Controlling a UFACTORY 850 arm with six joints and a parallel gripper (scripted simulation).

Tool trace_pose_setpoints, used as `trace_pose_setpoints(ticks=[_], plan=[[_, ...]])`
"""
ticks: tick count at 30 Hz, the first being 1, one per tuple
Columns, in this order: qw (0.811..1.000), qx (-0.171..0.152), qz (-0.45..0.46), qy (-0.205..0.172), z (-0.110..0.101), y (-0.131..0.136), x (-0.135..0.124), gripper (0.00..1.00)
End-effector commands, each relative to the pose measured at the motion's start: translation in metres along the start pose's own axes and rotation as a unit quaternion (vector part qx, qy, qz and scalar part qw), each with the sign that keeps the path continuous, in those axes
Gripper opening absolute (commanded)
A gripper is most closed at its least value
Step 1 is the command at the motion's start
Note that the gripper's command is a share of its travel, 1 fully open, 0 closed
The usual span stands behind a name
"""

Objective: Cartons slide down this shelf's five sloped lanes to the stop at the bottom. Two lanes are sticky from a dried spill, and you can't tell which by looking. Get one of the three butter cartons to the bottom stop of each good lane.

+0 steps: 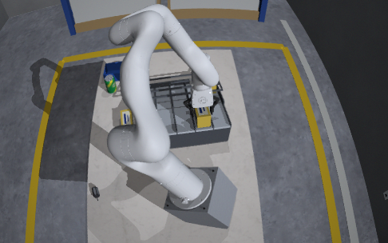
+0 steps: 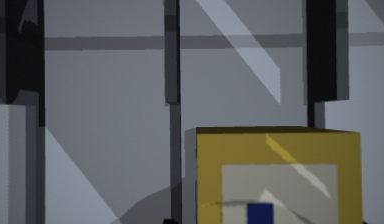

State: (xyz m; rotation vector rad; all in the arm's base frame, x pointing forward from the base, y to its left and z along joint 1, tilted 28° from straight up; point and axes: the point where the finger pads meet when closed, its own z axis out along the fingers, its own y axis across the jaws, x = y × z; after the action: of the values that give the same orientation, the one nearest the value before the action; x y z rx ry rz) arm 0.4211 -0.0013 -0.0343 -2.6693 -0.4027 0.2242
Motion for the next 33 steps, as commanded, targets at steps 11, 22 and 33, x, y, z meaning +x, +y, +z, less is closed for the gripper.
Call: trace_pose_setpoints(ticks=[11,22,33], plan=[[1.000,0.000,0.000,0.001,-0.001,0.000,0.001,1.00],[1.000,0.000,0.001,0.000,-0.029,0.000,0.000,1.00],[1.000,0.000,0.001,0.000,-0.028,0.000,0.000,1.00]])
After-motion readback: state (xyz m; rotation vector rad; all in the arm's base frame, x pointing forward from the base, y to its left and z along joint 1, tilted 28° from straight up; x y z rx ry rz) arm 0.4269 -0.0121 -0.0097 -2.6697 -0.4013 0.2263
